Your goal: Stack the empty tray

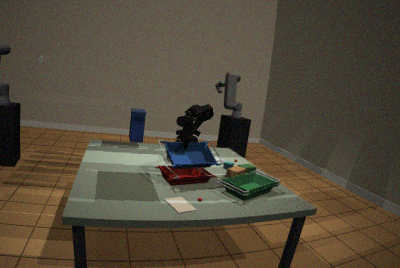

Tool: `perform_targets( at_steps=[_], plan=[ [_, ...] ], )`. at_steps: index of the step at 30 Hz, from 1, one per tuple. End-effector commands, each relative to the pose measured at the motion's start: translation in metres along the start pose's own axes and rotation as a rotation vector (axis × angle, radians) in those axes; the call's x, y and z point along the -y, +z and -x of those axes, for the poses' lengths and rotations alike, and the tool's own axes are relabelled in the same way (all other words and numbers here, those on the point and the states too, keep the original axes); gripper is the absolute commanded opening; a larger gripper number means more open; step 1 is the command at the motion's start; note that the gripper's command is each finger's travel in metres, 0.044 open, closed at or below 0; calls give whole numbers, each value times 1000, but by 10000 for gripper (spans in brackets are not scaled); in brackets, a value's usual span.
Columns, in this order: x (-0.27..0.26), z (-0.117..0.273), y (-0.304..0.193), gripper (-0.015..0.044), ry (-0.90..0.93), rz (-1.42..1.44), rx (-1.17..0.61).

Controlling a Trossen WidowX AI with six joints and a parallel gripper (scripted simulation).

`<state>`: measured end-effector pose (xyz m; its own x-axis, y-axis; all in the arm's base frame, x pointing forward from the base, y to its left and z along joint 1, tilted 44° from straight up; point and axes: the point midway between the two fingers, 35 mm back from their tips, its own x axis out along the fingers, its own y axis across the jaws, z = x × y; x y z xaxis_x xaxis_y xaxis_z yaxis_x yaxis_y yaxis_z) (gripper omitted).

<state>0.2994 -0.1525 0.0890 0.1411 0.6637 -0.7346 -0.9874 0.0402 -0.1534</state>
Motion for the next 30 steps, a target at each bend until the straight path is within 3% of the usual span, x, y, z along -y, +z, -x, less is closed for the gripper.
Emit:
perform_targets(
  at_steps=[1,30],
  plan=[
    [0,4,-1,0,-20,1,-2],
    [1,-31,-1,0,-21,2,-1]
  ],
)
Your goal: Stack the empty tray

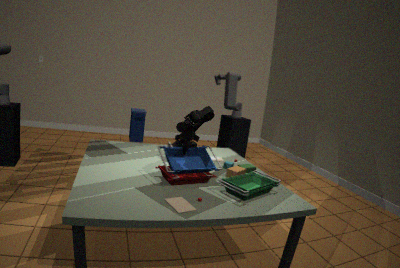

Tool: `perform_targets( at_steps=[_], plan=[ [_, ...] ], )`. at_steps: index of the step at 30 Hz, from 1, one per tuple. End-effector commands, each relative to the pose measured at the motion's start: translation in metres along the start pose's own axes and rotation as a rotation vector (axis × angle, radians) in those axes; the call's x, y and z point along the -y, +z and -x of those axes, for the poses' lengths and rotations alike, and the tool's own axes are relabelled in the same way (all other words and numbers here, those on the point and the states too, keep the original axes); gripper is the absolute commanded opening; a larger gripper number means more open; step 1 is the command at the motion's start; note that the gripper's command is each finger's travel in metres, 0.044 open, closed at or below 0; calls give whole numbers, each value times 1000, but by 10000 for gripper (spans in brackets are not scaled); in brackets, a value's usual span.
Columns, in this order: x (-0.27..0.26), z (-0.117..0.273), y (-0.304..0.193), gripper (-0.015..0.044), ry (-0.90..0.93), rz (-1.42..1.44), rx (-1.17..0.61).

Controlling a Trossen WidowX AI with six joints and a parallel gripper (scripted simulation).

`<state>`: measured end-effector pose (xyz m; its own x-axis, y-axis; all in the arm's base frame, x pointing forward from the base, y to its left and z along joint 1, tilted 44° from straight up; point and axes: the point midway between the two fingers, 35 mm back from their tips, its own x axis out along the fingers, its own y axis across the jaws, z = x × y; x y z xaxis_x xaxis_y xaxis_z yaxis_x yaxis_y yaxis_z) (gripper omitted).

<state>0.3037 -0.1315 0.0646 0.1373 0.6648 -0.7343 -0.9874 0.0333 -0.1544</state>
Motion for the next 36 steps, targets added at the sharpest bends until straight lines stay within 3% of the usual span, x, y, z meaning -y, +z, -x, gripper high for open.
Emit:
perform_targets(
  at_steps=[1,36],
  plan=[
    [1,0,0,0,-24,-4,-3],
    [-17,-27,0,0,-24,-4,-1]
  ],
)
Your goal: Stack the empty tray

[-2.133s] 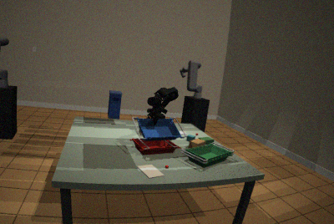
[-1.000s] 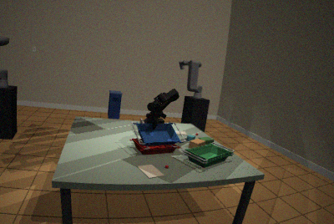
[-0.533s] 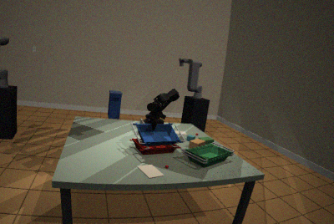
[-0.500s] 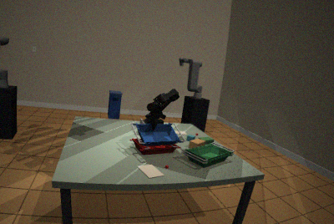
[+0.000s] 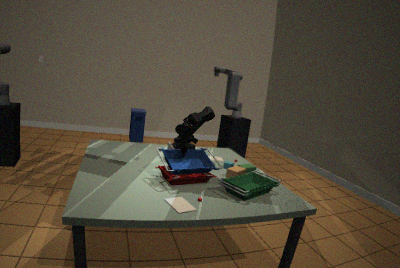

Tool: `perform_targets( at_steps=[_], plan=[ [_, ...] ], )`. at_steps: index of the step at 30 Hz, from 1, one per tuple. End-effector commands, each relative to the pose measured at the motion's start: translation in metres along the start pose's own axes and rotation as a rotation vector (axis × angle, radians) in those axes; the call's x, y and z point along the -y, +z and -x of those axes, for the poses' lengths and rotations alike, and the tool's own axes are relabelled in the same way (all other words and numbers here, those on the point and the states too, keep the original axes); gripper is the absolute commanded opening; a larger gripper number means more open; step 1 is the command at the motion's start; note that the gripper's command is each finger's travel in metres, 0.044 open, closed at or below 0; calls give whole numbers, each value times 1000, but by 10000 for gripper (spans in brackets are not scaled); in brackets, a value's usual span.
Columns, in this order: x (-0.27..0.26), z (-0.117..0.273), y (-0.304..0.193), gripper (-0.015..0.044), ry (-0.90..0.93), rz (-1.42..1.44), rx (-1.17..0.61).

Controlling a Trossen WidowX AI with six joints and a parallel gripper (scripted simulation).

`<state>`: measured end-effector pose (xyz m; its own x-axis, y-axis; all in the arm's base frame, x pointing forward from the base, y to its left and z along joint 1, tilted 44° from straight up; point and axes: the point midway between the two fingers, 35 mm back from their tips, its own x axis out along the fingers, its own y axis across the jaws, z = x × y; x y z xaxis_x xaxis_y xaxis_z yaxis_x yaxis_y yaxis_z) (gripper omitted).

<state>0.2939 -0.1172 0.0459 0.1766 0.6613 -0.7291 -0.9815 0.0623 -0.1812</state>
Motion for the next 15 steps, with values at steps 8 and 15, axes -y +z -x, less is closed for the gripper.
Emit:
perform_targets(
  at_steps=[8,15],
  plan=[
    [-7,-10,1,0,16,-1,1],
    [-9,-14,1,0,16,-1,1]
  ],
)
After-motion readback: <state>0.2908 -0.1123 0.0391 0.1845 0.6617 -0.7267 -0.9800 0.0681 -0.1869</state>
